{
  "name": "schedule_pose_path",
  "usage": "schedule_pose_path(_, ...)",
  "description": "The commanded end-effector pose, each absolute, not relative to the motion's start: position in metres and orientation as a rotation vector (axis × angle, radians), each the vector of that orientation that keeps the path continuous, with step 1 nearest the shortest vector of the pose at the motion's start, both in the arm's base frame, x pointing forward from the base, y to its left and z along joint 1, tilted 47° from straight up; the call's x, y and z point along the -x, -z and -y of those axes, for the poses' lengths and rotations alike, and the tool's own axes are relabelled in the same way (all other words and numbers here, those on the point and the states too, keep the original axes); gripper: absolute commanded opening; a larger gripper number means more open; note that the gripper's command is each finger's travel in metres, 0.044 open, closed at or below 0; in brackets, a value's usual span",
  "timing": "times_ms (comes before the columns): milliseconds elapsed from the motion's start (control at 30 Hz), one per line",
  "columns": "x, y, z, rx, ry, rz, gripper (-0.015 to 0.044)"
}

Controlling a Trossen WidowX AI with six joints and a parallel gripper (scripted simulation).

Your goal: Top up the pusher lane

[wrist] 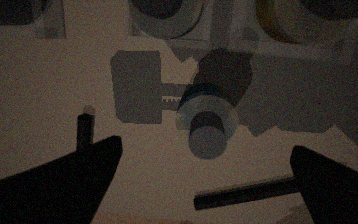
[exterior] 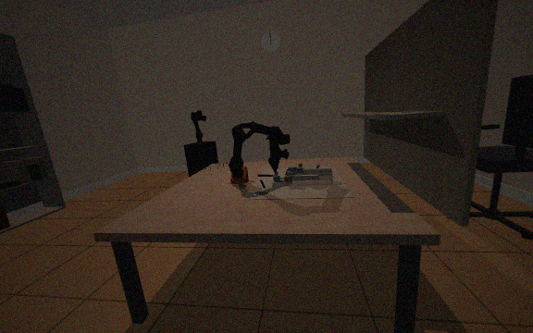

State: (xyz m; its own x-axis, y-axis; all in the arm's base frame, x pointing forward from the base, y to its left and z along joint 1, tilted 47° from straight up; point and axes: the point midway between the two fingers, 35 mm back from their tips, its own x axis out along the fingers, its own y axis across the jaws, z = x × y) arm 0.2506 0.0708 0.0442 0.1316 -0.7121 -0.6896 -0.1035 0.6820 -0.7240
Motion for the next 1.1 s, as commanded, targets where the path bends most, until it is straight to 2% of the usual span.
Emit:
schedule_pose_path(0,-0.251,-0.036,-0.06,0.751,0.508,-1.393,0.044)
schedule_pose_path(800,-0.256,-0.014,-0.037,0.751,0.509,-1.392,0.044)
schedule_pose_path(1067,-0.256,-0.014,-0.037,0.751,0.509,-1.392,0.023)
